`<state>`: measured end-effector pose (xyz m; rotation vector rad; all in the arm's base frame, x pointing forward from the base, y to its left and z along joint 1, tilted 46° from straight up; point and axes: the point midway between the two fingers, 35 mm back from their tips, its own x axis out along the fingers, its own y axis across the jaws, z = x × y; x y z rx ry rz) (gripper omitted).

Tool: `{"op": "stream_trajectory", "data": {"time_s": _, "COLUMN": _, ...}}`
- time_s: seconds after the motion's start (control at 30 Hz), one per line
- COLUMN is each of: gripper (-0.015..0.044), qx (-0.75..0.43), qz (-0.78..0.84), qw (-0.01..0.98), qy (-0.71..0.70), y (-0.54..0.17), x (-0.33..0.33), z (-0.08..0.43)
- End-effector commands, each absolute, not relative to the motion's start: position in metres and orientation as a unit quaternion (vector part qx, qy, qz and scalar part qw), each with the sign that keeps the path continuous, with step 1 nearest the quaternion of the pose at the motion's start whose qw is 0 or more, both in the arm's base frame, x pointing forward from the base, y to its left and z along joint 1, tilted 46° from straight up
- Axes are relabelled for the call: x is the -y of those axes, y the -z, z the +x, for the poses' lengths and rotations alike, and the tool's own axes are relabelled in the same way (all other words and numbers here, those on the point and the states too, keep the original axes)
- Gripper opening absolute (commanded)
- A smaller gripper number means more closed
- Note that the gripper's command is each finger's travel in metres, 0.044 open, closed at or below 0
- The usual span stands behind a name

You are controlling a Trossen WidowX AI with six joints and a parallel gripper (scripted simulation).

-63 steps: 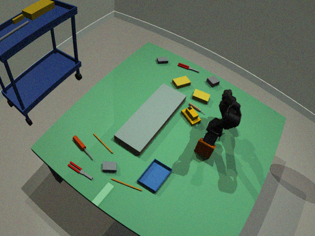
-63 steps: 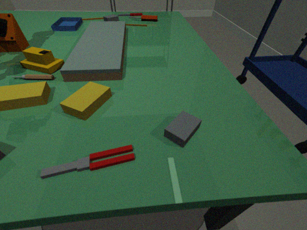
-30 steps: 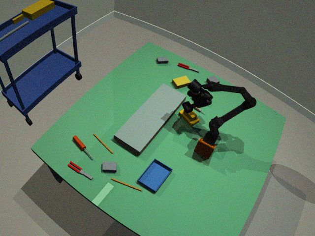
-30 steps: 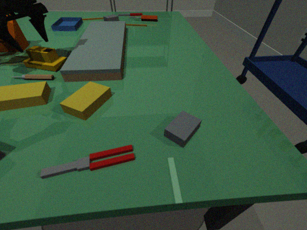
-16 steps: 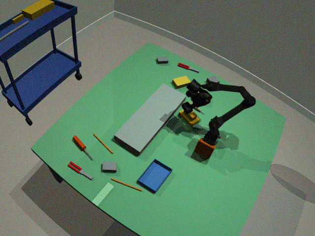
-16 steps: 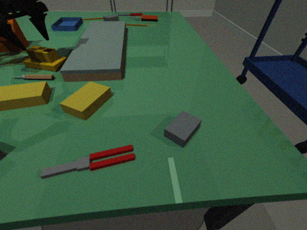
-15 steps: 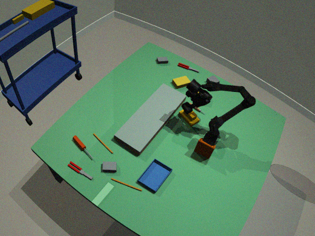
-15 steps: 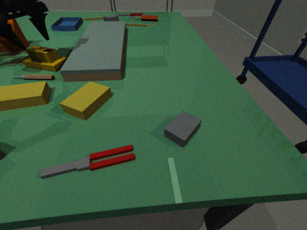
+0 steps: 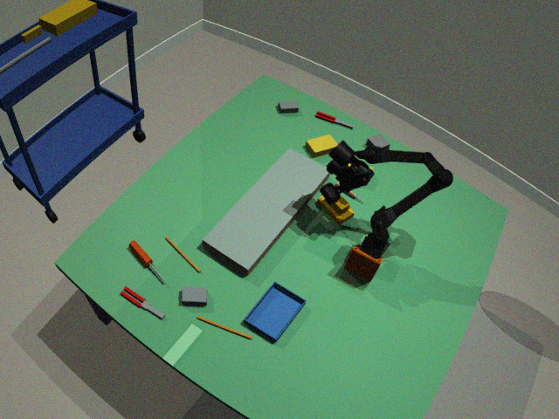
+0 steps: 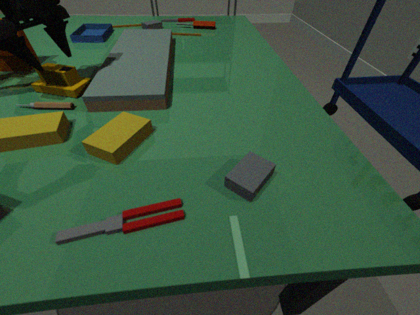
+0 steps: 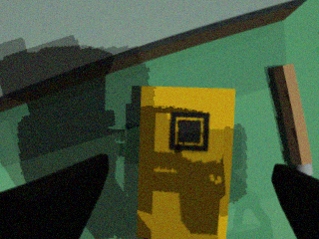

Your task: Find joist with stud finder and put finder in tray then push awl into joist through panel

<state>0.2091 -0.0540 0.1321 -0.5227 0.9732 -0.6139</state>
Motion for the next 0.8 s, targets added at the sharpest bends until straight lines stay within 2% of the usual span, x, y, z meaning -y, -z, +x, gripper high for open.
{"op": "stream_trajectory", "data": {"time_s": 0.0, "gripper": 0.0440, "qx": -0.459, "qz": -0.245, "qw": 0.805, "qy": 0.284, "y": -0.125, "x": 0.058, "z": 0.209}}
{"op": "stream_trajectory", "data": {"time_s": 0.77, "gripper": 0.0440, "qx": -0.456, "qz": -0.248, "qw": 0.806, "qy": 0.285, "y": -0.102, "x": 0.084, "z": 0.214}}
